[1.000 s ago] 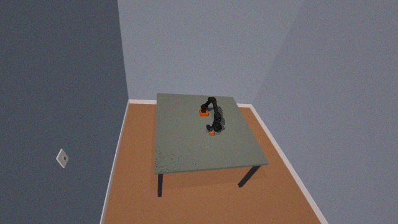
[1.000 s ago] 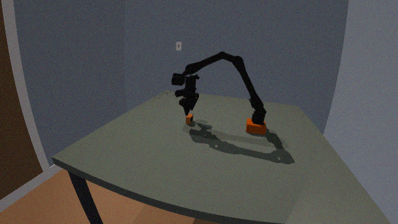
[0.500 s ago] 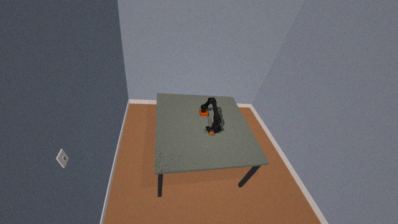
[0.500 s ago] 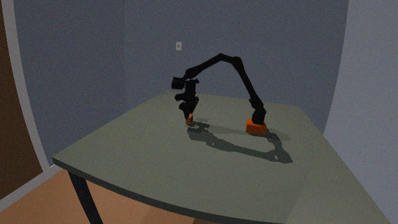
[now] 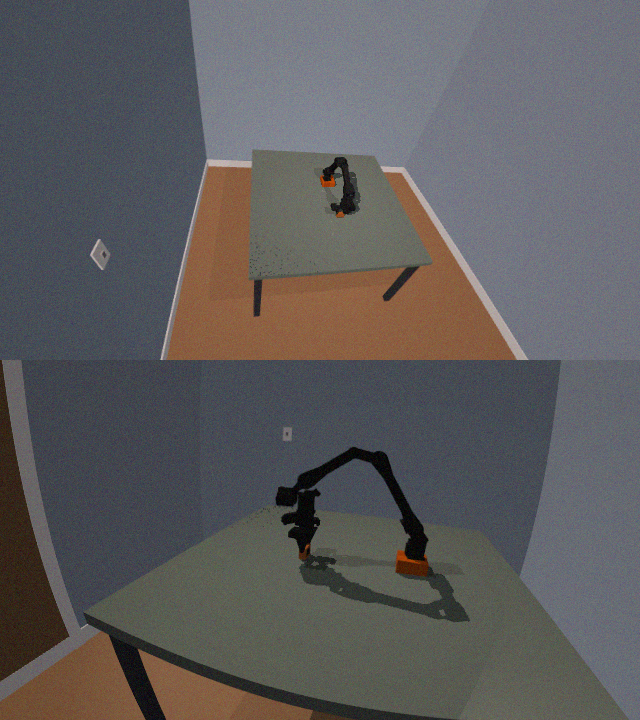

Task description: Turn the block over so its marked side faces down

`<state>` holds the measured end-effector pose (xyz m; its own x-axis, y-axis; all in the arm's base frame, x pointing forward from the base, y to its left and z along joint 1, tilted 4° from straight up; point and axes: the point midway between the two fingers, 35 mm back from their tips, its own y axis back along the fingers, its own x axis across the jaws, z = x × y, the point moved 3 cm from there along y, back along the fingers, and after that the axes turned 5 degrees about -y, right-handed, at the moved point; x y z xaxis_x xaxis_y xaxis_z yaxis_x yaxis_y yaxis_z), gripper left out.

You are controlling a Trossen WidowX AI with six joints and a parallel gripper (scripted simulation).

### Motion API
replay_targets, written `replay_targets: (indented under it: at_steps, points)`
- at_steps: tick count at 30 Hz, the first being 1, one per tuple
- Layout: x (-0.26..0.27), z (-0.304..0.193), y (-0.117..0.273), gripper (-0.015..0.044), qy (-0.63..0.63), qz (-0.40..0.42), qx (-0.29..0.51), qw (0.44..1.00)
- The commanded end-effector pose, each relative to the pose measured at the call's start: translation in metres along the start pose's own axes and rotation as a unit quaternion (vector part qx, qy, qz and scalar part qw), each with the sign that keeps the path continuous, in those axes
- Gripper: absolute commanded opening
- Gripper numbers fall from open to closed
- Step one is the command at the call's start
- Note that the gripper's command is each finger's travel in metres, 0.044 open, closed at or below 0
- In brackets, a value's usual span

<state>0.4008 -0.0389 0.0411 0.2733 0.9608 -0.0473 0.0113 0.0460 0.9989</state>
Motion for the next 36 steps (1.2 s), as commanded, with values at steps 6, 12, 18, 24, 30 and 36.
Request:
replay_targets:
  at_steps: [6,12,18,24,30,36]
  points:
    - [0.0,0.0,-0.003,0.0209,0.002,0.001,0.003,1.0]
    - [0.0,0.0,-0.003,0.0169,0.002,0.001,0.003,1.0]
    - [0.0,0.0,0.002,0.009,0.002,0.001,0.003,1.0]
    - [0.0,0.0,0.027,0.0,0.002,0.001,0.003,1.0]
    - [0.0,0.0,0.025,0.0,0.002,0.002,-0.014,1.0]
    - [0.001,0.0,0.02,0.0,0.003,0.006,-0.056,0.998]
